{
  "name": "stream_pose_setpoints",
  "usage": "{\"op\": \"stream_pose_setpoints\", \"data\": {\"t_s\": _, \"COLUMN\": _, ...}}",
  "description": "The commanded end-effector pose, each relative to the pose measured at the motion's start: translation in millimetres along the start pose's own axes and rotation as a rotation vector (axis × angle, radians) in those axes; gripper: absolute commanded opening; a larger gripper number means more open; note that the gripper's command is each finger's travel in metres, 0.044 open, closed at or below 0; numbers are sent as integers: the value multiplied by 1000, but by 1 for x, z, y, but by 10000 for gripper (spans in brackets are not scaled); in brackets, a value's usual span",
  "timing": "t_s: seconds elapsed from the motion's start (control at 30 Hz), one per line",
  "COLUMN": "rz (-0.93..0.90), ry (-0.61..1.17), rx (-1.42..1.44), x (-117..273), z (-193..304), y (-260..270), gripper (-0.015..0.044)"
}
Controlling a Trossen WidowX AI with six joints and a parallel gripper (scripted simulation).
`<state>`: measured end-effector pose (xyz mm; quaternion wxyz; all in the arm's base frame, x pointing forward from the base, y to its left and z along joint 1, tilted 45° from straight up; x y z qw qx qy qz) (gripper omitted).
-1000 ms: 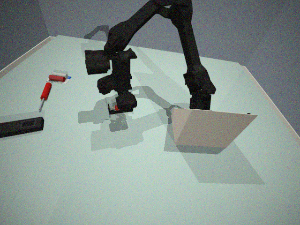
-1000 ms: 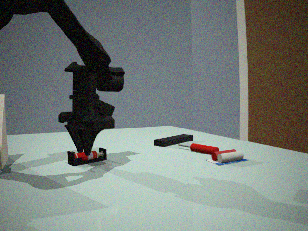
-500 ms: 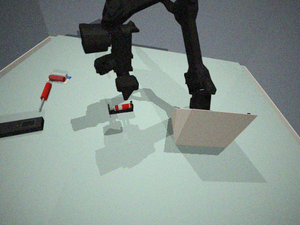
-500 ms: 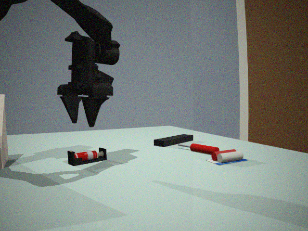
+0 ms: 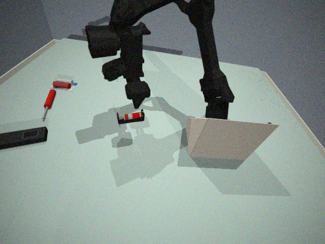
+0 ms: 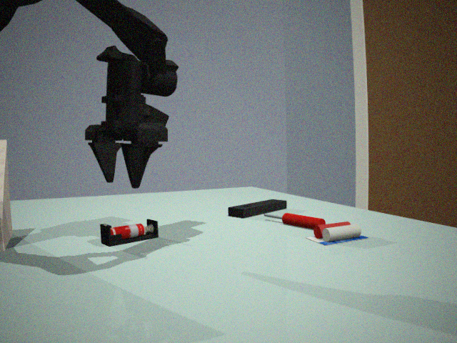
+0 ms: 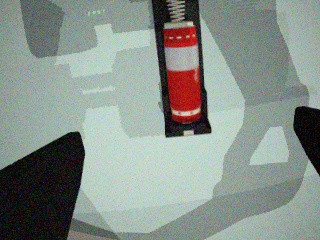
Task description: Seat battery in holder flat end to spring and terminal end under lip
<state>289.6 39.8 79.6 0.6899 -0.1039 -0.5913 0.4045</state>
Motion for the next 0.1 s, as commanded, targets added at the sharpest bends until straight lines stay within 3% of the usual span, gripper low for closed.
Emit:
{"op": "stream_pose_setpoints", "data": {"t_s": 0.0, "rz": -3, "ry": 0, "rx": -3, "x": 1, "z": 0, "y": 0, "gripper": 440}}
{"op": "stream_pose_setpoints", "data": {"t_s": 0.07, "rz": -3, "ry": 0, "rx": -3, "x": 1, "z": 0, "y": 0, "gripper": 440}}
Point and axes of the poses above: the point midway between the two fingers, 35 mm back from their tips, its own x axis back along the fingers, its own y axis across the jaws, z = x × y, the point moved 1 cm from there along x, back along the fingers, and after that the axes turned 6 degrees about x, right-handed, at the moved point
